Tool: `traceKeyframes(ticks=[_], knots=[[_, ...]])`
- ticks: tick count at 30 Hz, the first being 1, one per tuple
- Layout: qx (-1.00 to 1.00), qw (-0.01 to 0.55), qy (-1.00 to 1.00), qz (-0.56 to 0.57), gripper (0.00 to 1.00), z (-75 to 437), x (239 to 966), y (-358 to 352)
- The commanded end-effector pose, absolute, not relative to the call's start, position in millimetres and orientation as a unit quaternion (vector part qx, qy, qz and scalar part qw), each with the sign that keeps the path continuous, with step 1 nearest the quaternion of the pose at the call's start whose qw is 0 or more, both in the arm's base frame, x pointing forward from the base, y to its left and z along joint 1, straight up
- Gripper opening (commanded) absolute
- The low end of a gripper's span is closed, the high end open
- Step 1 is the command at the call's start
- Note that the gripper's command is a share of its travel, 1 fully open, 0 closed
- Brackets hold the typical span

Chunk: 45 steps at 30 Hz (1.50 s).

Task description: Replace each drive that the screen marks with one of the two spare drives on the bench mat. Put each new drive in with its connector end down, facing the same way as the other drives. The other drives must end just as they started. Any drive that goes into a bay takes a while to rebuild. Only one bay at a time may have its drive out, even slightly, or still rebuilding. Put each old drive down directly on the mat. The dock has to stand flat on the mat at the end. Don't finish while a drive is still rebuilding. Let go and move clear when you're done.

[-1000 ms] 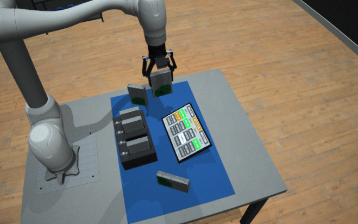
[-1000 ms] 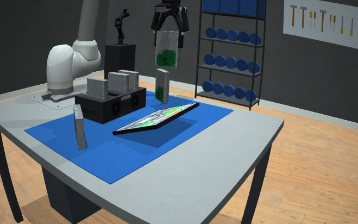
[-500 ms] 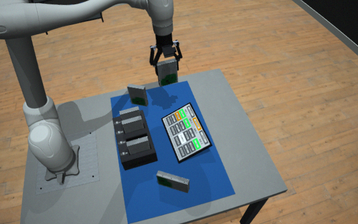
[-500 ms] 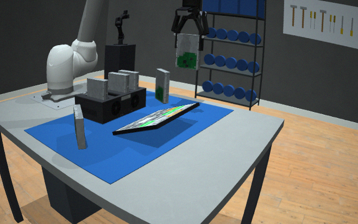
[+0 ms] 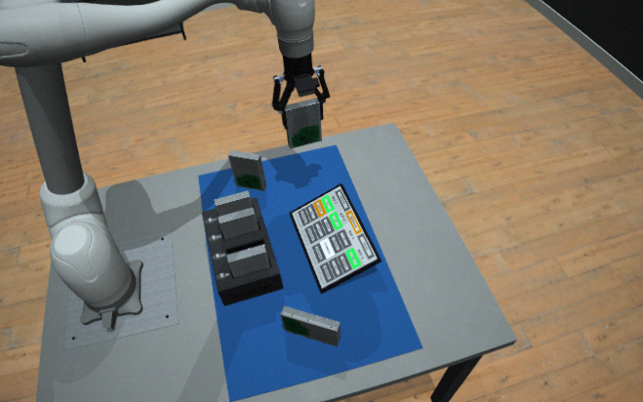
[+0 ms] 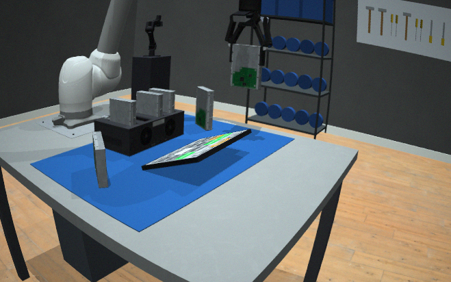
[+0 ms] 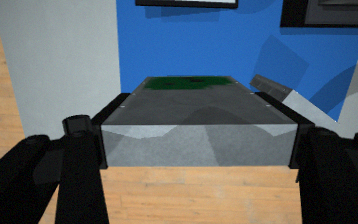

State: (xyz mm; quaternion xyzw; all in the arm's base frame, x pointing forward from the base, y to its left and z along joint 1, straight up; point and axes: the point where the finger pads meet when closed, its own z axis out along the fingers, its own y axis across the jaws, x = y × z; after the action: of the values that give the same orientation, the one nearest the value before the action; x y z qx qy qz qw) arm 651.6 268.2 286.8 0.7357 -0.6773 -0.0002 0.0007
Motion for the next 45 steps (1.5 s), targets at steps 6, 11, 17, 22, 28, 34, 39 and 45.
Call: traceKeyframes(ticks=[6,11,17,22,28,34,39,45], knots=[[0.736,0.000,-0.677,0.000,0.10,287,652,270],[0.736,0.000,-0.677,0.000,0.10,287,652,270],[0.736,0.000,-0.677,0.000,0.10,285,652,270],[0.736,0.000,-0.677,0.000,0.10,282,652,270],[0.736,0.000,-0.677,0.000,0.10,276,652,270],[0.736,0.000,-0.677,0.000,0.10,264,652,270],[0.736,0.000,-0.677,0.000,0.10,255,652,270],[0.736,0.000,-0.677,0.000,0.10,241,652,270]])
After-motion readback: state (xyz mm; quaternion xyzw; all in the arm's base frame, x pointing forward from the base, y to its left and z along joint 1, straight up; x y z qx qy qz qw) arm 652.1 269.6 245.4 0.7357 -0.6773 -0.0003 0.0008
